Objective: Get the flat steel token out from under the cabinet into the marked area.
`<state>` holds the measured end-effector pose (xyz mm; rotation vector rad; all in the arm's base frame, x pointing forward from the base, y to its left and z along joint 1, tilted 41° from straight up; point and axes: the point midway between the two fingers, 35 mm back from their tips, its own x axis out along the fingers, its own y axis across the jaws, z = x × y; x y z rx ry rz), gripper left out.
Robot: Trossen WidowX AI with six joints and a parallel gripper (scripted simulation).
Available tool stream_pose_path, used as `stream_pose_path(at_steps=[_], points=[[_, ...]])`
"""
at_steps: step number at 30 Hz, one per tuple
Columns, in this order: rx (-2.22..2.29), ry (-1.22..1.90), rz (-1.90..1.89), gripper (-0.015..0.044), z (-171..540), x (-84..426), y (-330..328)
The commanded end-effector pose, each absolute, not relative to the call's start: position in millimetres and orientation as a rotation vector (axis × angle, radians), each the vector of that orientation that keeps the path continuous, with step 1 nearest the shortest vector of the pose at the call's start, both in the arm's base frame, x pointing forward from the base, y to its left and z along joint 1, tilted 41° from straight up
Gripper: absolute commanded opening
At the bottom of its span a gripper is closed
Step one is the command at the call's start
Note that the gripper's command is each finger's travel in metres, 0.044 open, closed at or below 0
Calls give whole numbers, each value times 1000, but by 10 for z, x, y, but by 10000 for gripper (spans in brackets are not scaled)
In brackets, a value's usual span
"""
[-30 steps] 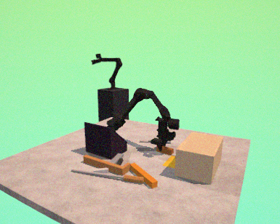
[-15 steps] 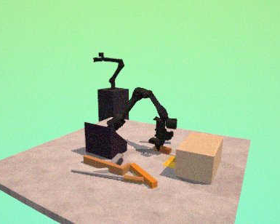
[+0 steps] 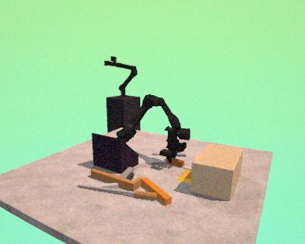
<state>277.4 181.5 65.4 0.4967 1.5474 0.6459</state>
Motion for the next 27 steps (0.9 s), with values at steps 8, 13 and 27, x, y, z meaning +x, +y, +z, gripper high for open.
stream_pose_path(at_steps=[8,13,27], points=[[496,1550,644,0,652,2629,1807],[496,1550,644,0,654,2569,1802],[496,1551,643,0,660,2400,1789]])
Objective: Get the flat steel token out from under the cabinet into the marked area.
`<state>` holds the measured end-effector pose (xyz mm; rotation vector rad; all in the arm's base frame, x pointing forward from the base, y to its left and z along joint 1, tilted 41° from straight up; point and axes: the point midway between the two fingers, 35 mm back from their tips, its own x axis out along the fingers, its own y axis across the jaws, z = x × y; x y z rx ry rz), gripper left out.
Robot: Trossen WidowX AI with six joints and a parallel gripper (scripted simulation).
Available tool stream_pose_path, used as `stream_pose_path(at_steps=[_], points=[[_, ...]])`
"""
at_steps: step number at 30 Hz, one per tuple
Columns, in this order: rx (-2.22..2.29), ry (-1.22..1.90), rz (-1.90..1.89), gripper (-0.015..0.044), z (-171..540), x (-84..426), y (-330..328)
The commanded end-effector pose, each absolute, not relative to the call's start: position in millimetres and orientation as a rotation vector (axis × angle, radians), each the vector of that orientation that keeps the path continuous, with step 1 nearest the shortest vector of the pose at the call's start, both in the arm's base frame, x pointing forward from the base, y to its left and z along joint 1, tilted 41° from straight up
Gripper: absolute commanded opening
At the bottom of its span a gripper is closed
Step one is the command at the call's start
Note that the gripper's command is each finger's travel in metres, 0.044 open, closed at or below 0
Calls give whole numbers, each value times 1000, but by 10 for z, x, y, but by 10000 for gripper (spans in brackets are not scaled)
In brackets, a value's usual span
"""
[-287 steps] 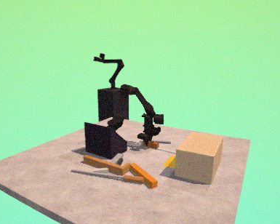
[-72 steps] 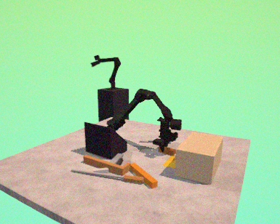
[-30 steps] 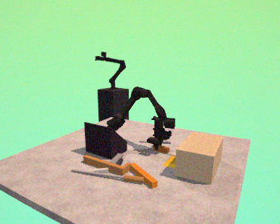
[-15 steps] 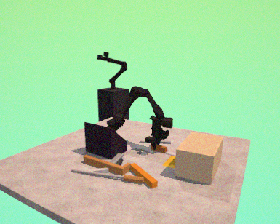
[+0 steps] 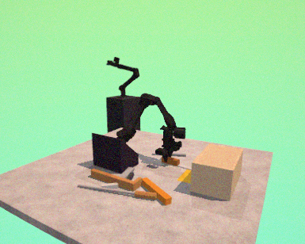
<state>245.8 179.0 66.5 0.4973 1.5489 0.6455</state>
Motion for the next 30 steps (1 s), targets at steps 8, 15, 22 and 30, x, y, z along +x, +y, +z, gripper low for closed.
stream_pose_path(at_steps=[8,15,22,30], points=[[496,1552,643,0,664,2300,1781],[497,1552,643,0,667,2214,1775],[497,1553,643,0,671,2131,1770],[497,1553,643,0,676,2038,1764]])
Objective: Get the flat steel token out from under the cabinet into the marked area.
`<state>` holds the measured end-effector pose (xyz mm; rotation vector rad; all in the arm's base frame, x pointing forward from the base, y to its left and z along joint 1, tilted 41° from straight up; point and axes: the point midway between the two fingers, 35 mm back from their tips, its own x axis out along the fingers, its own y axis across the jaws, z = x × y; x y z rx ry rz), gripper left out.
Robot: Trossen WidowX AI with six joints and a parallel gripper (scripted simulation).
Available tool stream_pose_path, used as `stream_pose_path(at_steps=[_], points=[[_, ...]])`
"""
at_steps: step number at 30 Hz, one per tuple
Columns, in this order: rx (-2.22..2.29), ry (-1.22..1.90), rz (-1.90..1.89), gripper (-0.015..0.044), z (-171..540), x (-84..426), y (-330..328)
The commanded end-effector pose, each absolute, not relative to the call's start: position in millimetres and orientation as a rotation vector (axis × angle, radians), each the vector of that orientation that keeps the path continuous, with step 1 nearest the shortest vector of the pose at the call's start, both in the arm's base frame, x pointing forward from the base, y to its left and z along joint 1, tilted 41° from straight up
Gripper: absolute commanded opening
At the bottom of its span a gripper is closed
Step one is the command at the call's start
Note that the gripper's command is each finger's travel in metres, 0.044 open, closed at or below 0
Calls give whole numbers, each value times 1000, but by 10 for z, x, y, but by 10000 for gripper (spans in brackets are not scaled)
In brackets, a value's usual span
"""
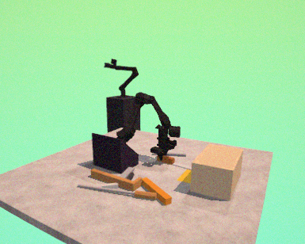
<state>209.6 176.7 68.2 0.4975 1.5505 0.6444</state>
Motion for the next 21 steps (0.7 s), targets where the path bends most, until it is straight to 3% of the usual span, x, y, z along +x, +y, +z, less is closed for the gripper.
stream_pose_path(at_steps=[1,21], points=[[497,1553,643,0,677,2027,1763],[486,1546,654,0,667,1949,1723]])
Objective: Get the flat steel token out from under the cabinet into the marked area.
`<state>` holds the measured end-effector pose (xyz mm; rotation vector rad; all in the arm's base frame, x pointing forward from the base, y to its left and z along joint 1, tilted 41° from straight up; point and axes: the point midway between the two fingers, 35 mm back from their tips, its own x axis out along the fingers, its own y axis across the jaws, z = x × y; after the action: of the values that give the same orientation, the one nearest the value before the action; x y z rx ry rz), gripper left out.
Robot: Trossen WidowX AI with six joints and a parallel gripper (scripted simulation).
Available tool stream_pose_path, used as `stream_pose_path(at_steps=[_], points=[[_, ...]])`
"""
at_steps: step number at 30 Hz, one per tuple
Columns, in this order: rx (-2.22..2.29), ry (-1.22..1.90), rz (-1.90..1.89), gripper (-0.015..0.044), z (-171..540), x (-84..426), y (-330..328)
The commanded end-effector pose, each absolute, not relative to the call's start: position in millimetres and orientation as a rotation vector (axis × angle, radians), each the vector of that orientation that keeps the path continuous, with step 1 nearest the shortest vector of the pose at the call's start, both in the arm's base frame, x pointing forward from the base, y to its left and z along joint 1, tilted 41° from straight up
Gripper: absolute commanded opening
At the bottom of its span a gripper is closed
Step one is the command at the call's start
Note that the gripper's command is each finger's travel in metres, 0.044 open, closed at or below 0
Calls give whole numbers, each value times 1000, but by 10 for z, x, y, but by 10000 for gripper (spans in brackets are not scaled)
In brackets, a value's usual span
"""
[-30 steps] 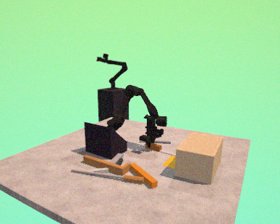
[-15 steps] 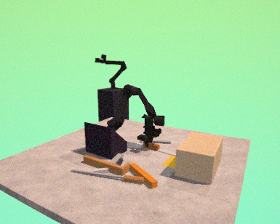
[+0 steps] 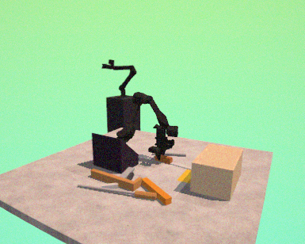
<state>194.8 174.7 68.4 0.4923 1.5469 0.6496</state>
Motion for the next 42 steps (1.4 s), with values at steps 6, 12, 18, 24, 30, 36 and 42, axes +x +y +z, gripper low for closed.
stream_pose_path(at_steps=[6,12,18,24,30,36,42], points=[[472,1540,666,0,632,1952,1671],[461,1535,676,0,592,1954,1617],[452,1531,684,0,553,1955,1564],[444,1527,692,0,515,1954,1513],[436,1523,700,0,478,1952,1463],[432,1526,700,131,489,1945,1488],[433,1525,700,200,491,1947,1488]])
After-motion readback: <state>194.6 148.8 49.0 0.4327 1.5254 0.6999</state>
